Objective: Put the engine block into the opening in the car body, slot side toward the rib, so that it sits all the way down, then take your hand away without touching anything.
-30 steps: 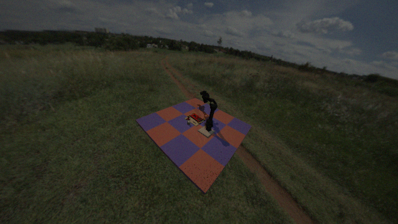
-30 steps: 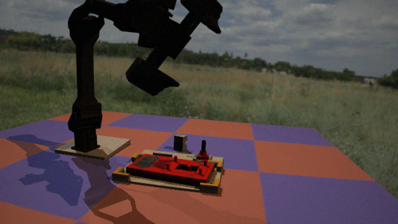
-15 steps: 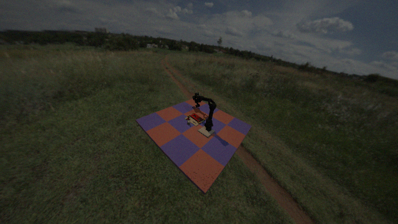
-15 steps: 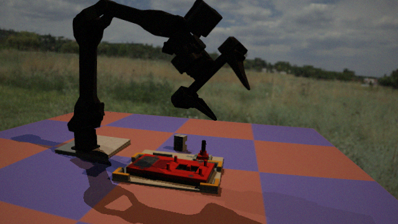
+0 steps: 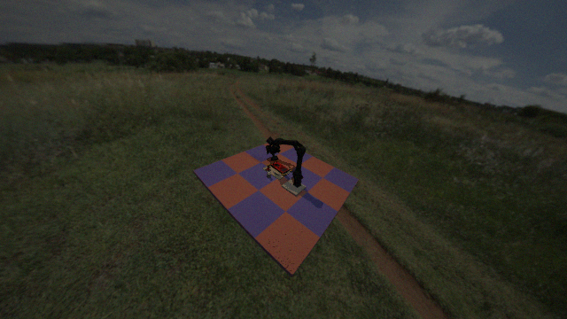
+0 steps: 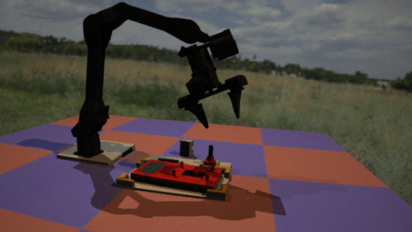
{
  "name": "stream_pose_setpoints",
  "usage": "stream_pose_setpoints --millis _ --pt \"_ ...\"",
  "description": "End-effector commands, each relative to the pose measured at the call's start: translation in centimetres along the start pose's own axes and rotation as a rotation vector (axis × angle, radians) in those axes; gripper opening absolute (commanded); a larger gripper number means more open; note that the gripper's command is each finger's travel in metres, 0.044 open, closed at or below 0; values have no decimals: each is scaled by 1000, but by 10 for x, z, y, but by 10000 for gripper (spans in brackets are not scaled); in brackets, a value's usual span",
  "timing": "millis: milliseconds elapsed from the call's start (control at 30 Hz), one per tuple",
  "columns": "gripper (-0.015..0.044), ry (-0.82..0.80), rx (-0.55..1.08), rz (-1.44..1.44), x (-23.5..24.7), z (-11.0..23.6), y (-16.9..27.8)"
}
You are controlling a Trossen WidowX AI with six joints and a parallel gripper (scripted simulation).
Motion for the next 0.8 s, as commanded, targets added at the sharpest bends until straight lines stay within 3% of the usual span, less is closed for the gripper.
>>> stream_pose_setpoints --millis 0,333,500,633,767 --pt "440 109 12 -15 -19 4 23" --pt "440 413 -76 -31 -87 23 73" --pt "440 418 -79 -32 -91 22 75" --pt "440 418 -79 -31 -104 -6 73" --pt "440 418 -79 -31 -105 -9 72"
Point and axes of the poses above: the point midway between the two fingers, 35 mm back from their tips, its own z axis back along the fingers, its own x axis across the jaws, y = z × x, the point moved 10 cm from there along z, back along the fingers, and after that the axes turned 5 degrees about -z, right-handed, at the moved point
